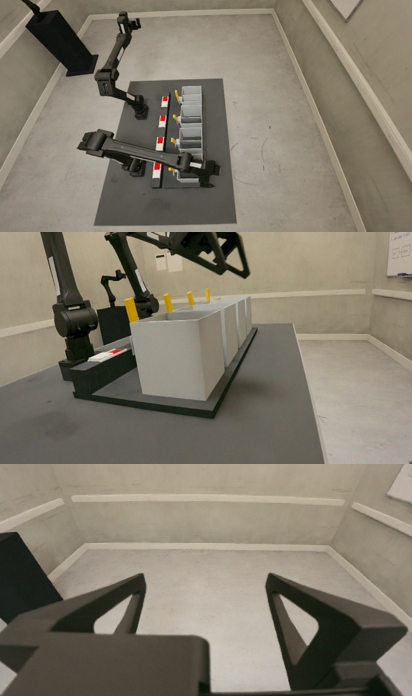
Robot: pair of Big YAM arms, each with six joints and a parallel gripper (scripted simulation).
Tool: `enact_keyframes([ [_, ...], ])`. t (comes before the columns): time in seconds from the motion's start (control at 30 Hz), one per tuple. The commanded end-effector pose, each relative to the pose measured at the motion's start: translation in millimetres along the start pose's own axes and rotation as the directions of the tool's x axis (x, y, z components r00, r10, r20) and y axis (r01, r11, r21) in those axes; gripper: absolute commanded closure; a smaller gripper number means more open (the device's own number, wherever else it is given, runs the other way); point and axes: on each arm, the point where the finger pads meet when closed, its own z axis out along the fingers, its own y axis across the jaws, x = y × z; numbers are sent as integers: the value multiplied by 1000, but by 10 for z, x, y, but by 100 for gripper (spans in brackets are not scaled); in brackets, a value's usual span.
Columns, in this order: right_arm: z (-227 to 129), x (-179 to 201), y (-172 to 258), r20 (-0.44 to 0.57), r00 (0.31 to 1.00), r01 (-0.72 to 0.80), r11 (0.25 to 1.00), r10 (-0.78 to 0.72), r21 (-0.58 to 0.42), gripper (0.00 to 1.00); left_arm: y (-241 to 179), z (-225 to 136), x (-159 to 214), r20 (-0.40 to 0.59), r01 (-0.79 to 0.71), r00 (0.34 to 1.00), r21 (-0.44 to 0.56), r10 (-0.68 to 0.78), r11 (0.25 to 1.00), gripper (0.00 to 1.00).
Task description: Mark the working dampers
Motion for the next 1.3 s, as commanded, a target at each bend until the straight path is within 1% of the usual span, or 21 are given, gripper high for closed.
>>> enact_keyframes([
  [0.0, -432, -291, 140, -3, 999, 46, 999, -46, -25, 0, 36, -2, -361, 51, -14, 999, -5, 14, 1000, 0],
  [0.03, -185, -208, 28, 23, 1000, 8, 1000, -8, -7, 0, 36, -2, -361, 51, -14, 999, -5, 14, 1000, 0],
  [0.07, -144, -241, -28, 28, 1000, 0, 1000, 0, -1, 0, 36, -2, -361, 51, -14, 999, -5, 14, 1000, 0],
  [0.1, -199, -271, -15, 7, 1000, 9, 1000, -9, -5, 0, 36, -2, -361, 51, -14, 999, -5, 14, 1000, 0],
  [0.17, -435, -236, 159, -19, 999, 46, 998, -47, -32, 0, 36, -2, -361, 51, -14, 999, -5, 14, 1000, 0],
  [0.23, -554, -60, 243, -111, 991, 68, 996, -74, -54, 0, 36, -2, -361, 51, -14, 999, -5, 14, 1000, 0],
  [0.3, -554, -60, 243, -111, 991, 68, 996, -74, -54, 0, 36, -2, -361, 51, -14, 999, -5, 14, 1000, 0],
  [0.37, -707, 130, 323, -208, 973, 90, 993, -104, -80, 0, 36, -2, -361, 51, -14, 999, -5, 14, 1000, 0],
  [0.5, -959, 387, 415, -335, 931, 114, 987, -147, -116, 0, 36, -2, -361, 51, -14, 999, -5, 14, 1000, 0],
  [0.67, -1326, 704, 503, -489, 849, 137, 977, -201, -163, 0, 36, -2, -361, 51, -14, 999, -5, 14, 1000, 0],
  [0.77, -1334, 780, 493, -532, 822, 136, 976, -206, -168, 0, 36, -2, -361, 51, -14, 999, -5, 14, 1000, 0],
  [0.87, -1320, 780, 442, -536, 822, 126, 979, -194, -161, 0, 36, -2, -361, 51, -14, 999, -5, 14, 1000, 0],
  [0.9, -1254, 962, 445, -570, 798, 123, 979, -195, -163, 0, 36, -2, -361, 51, -14, 999, -5, 14, 1000, 0],
  [0.93, -1254, 965, 459, -570, 797, 125, 978, -198, -165, 64, 36, -2, -361, 51, -14, 999, -5, 14, 1000, 0],
  [1.27, -1266, 941, 466, -558, 806, 127, 978, -198, -164, 64, 36, -2, -361, 51, -14, 999, -5, 14, 1000, 0],
])
